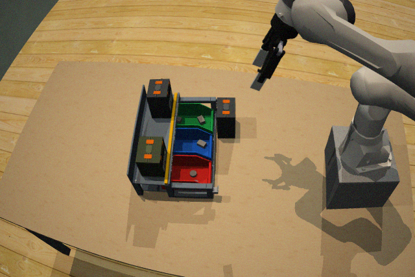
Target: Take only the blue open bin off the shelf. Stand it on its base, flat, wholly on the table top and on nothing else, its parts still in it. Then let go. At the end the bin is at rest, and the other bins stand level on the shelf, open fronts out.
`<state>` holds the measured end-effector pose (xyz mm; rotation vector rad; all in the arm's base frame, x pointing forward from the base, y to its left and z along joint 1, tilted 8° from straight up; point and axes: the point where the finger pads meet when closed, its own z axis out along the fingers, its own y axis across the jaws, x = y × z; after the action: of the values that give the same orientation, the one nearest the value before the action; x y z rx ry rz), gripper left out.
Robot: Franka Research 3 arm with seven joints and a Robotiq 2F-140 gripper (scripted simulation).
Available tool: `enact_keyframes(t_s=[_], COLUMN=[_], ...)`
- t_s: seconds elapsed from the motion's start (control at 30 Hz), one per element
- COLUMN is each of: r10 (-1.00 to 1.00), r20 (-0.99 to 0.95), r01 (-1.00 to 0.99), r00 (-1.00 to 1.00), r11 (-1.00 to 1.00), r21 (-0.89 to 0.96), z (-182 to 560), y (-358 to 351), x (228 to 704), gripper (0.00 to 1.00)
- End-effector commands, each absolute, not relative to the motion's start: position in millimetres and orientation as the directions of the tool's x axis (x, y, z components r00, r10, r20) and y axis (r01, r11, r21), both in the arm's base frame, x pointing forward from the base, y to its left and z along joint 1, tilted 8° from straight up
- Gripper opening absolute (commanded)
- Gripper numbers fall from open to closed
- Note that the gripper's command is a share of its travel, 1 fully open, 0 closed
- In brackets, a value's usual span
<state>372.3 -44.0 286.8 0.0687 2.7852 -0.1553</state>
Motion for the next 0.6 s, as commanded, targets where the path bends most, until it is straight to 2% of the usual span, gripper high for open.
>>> enact_keyframes(t_s=[0.0,0.57], r10=[0.051,0.051], r20=[-0.347,-0.347], r01=[0.087,0.087], r00=[-0.937,-0.937], r11=[0.992,0.992], r21=[-0.089,-0.089], z=[286.5,286.7], y=[-42.4,-43.1], x=[372.5,372.9], gripper=[0.57,0.57])
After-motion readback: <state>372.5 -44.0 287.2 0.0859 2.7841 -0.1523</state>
